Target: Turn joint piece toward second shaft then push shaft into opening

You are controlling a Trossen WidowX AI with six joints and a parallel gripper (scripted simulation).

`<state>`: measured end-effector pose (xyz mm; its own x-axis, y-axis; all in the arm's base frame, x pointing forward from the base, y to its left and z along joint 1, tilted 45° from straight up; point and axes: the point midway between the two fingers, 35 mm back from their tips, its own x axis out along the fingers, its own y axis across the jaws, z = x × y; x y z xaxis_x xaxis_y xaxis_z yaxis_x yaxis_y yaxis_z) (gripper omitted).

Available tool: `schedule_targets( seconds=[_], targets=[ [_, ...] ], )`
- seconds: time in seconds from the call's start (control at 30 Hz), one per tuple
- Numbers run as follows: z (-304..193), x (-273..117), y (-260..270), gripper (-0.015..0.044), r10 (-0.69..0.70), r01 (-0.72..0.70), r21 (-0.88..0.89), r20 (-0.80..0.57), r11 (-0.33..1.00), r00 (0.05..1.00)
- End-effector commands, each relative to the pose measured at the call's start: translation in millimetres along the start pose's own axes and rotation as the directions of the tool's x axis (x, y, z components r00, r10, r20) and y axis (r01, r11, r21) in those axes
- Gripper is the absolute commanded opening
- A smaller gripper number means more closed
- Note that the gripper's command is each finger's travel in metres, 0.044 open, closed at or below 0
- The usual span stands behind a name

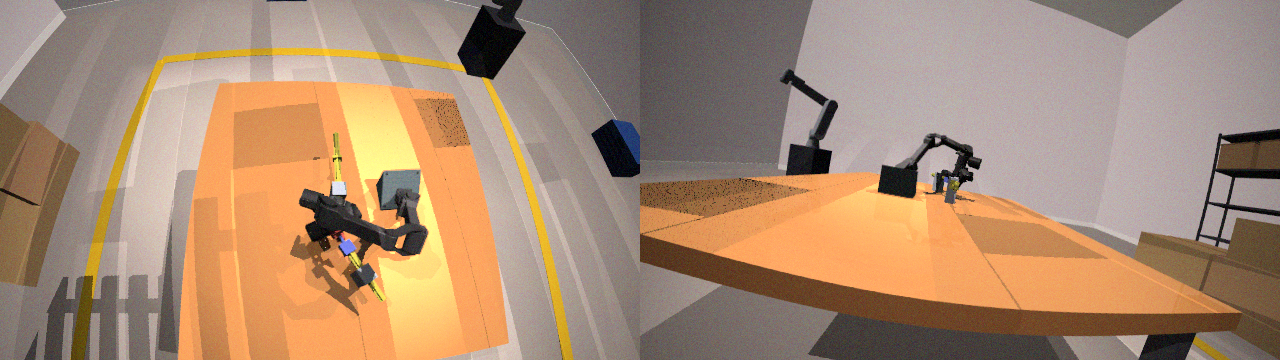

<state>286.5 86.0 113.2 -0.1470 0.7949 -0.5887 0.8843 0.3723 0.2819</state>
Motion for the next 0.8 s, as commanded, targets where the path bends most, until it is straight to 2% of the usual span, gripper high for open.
schedule_targets(
  seconds=[0.0, 0.77],
  targets=[
    [0, -1, -3, 0.0, 0.009, -0.011, 0.066, 0.031, 0.998, 0.999],
    [-3, -9, -18, 0.0, -0.021, -0.059, 0.394, 0.197, 0.917, 0.98]
  ],
)
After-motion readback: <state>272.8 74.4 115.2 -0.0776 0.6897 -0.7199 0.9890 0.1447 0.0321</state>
